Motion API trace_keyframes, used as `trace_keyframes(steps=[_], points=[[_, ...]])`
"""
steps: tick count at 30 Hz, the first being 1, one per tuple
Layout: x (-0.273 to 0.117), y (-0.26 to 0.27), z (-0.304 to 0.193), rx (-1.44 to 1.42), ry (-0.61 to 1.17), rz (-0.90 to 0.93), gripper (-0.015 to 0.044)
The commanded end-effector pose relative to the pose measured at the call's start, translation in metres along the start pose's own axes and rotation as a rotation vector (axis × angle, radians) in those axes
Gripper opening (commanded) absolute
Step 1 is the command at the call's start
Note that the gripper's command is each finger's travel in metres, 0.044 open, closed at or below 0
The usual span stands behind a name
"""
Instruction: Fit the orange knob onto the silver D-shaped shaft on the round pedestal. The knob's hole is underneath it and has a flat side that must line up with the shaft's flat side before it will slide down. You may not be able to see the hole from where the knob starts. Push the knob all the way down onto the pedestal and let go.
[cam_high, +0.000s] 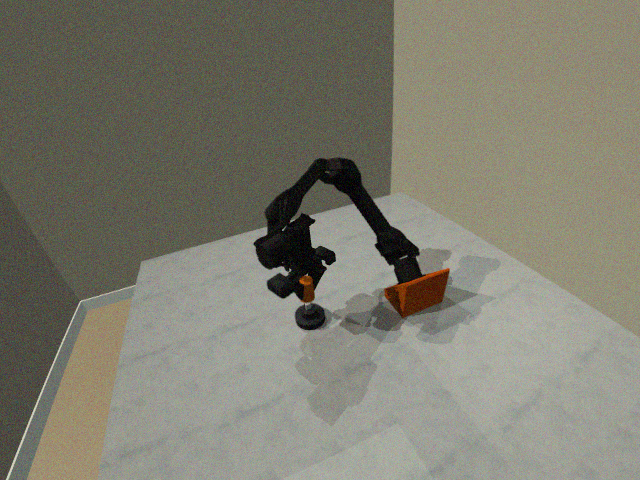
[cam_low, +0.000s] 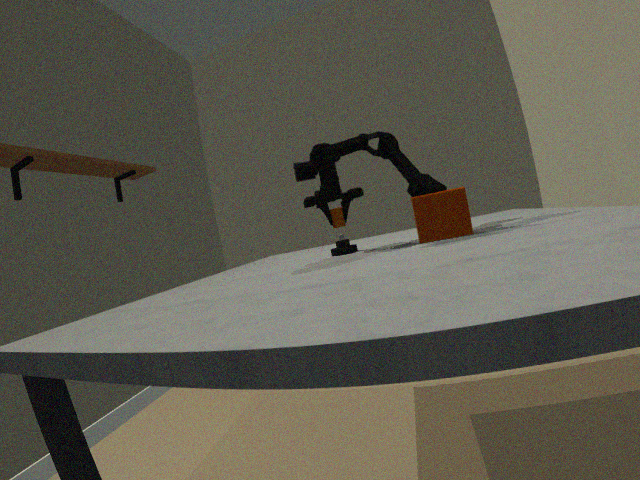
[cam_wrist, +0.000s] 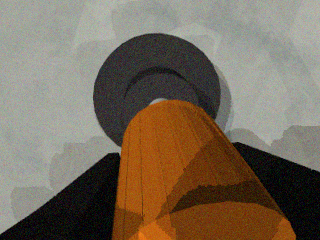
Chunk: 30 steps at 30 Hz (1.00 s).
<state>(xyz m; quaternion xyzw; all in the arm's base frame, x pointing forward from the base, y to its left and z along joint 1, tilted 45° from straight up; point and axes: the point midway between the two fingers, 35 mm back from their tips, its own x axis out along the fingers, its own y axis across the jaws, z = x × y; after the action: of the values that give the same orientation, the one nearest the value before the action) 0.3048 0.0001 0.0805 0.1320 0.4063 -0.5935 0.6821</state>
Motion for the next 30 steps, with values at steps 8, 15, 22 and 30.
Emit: trace_keyframes(steps=[8,15,22,30], points=[[-0.001,0.001,0.003,0.249,-0.003,0.003,0.0000],[-0.001,0.000,0.001,0.353,-0.003,0.003,0.0000],[0.012,0.000,0.001,0.353,-0.003,0.003,0.0000],[0.024,0.000,0.001,0.356,-0.004,0.003,0.0000]])
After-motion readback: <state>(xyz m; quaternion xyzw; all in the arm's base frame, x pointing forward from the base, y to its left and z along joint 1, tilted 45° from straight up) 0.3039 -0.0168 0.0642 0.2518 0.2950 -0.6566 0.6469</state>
